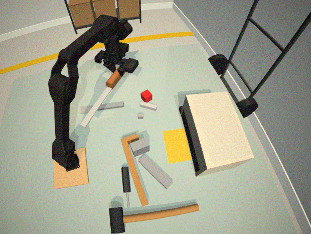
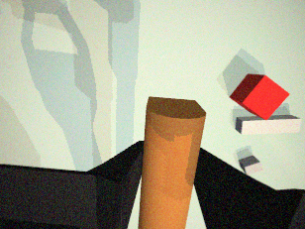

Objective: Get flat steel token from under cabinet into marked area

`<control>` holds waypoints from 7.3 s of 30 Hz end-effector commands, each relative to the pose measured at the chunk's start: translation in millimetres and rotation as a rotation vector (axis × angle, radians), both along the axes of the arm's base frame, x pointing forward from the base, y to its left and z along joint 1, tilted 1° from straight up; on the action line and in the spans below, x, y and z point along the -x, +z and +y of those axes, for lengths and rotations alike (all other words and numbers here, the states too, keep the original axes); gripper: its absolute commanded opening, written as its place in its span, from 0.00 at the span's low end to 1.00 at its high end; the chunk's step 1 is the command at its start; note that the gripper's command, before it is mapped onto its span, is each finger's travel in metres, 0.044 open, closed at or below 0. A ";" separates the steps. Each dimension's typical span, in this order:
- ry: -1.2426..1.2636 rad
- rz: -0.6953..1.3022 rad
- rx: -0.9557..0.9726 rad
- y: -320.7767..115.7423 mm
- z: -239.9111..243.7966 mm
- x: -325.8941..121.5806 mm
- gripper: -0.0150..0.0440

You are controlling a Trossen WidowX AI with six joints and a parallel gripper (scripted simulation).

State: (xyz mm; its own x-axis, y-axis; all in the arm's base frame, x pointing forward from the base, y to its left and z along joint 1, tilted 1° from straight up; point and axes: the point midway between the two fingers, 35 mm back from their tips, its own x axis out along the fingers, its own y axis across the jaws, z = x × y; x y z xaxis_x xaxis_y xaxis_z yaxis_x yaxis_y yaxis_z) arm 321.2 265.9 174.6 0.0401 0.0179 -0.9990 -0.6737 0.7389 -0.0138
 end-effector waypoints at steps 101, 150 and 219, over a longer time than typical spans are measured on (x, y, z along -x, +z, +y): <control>0.827 -0.013 0.027 2.0 -0.5 0.6 0.25; 1.213 -0.021 0.043 2.0 -0.2 1.1 0.25; 1.757 -0.031 0.064 1.9 0.3 2.2 0.25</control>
